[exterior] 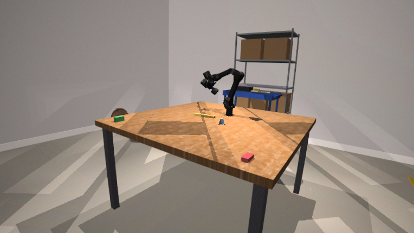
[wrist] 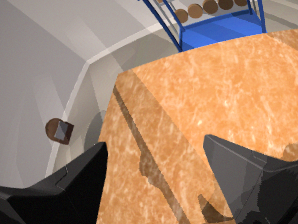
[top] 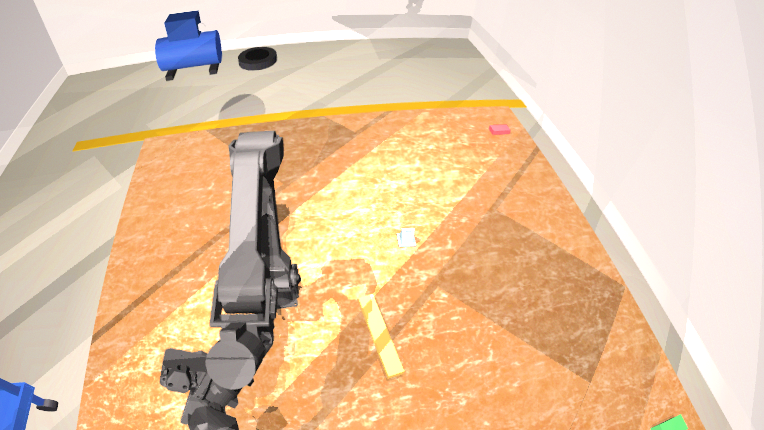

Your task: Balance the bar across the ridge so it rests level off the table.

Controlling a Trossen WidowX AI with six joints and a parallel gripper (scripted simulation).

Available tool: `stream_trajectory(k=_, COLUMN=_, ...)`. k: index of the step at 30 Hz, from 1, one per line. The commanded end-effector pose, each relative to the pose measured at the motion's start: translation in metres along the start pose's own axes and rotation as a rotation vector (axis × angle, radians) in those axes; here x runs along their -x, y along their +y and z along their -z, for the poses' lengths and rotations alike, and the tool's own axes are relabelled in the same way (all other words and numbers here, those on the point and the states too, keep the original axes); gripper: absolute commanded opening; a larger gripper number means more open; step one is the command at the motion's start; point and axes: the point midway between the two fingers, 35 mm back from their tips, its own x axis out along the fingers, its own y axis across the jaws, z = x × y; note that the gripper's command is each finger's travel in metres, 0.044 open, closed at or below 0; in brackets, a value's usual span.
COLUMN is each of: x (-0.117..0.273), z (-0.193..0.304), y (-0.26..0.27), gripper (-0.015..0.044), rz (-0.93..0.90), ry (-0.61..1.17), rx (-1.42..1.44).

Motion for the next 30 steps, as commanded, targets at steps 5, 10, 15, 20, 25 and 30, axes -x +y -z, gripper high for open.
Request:
stream_trajectory(k=5, x=0.019, z=0.045, y=0.012, gripper=0.0315, rz=-0.045, ry=0.160, rx=0.142)
stream_trajectory(k=10, x=0.032, z=0.072, y=0.012, gripper=0.0315, rz=-0.065, ry=0.250, rx=0.195)
stream_trajectory(k=15, x=0.047, z=0.098, y=0.010, gripper=0.0315, rz=-0.083, ry=0.340, rx=0.263)
stream_trajectory(k=20, x=0.065, z=0.122, y=0.008, gripper=0.0315, rz=-0.101, ry=0.429, rx=0.350)
stream_trajectory(k=25, x=0.084, z=0.144, y=0.004, gripper=0.0315, rz=-0.119, ry=0.516, rx=0.448)
stream_trajectory(k=30, x=0.104, z=0.163, y=-0.003, gripper=0.0315, rz=-0.136, ry=0.601, rx=0.548)
